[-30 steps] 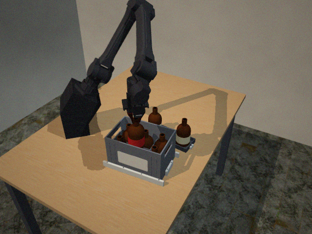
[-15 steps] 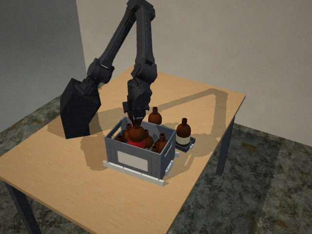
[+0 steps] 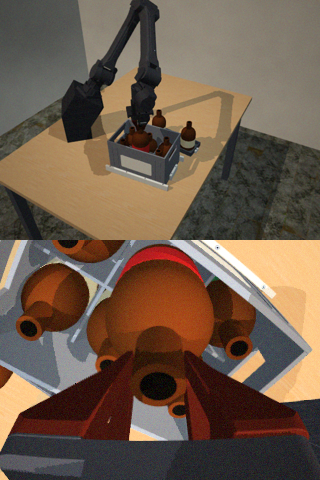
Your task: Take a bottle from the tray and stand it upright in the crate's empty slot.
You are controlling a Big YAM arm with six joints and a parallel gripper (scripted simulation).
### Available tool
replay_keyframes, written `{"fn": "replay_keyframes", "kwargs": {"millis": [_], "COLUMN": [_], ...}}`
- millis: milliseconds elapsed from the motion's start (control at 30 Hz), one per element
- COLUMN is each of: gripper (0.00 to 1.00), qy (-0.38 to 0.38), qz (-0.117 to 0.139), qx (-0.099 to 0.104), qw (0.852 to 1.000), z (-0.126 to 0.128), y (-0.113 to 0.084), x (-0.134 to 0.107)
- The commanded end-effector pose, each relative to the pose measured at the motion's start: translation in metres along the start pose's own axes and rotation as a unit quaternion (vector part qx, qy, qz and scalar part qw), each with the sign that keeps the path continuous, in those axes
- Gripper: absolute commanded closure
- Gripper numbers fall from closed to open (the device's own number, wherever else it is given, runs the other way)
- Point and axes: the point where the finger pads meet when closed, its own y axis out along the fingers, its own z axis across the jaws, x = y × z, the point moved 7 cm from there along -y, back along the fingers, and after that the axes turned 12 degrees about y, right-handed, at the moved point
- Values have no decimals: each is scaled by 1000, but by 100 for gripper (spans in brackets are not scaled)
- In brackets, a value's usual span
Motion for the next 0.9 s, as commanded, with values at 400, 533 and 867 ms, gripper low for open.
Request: {"fn": "replay_keyframes", "kwargs": {"millis": [400,533,867], "gripper": [100,100,100], "qy": [-1,-1,-1], "qz": [-10,-10,-10], "qx": [4,4,4], "qw": [1000,1000,1000], "z": [8,8,8], "y": [-4,-4,-4], "x": [4,4,4]}}
